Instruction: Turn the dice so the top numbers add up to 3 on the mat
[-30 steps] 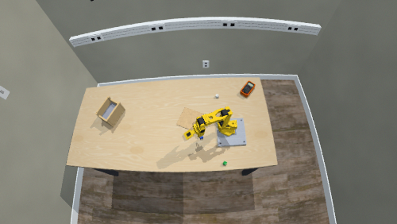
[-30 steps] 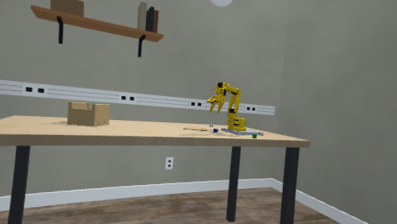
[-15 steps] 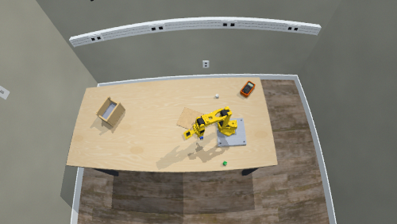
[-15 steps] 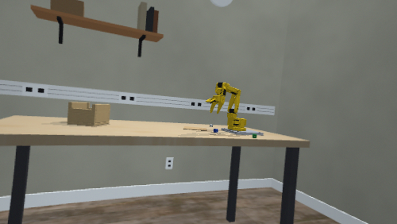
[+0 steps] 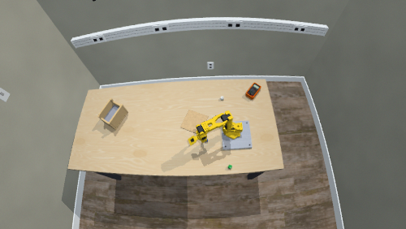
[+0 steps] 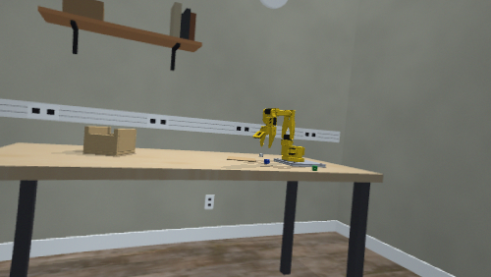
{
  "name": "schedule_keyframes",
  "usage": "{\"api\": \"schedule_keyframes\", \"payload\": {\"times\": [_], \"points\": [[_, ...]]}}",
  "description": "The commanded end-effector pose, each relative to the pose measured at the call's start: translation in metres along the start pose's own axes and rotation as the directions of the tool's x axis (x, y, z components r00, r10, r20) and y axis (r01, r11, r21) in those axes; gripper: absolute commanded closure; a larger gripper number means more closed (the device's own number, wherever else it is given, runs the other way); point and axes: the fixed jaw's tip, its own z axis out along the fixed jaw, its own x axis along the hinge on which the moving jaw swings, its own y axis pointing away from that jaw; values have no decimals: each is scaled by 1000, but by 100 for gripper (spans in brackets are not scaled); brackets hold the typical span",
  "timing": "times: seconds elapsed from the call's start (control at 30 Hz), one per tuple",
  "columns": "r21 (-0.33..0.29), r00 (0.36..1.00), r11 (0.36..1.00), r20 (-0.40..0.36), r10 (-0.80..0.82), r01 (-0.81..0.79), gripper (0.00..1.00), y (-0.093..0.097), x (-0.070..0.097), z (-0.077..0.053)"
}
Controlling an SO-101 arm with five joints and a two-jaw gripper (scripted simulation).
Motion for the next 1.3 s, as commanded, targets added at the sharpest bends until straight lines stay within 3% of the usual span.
{"api": "schedule_keyframes", "payload": {"times": [0.0,0.17,0.33,1.27], "points": [[5,998,1000,-70,3,-3,72,1,2,10],[16,979,1000,-205,5,-2,72,1,10,30],[22,962,1000,-275,6,0,72,0,16,40],[27,955,1000,-296,18,-11,72,0,14,43]]}}
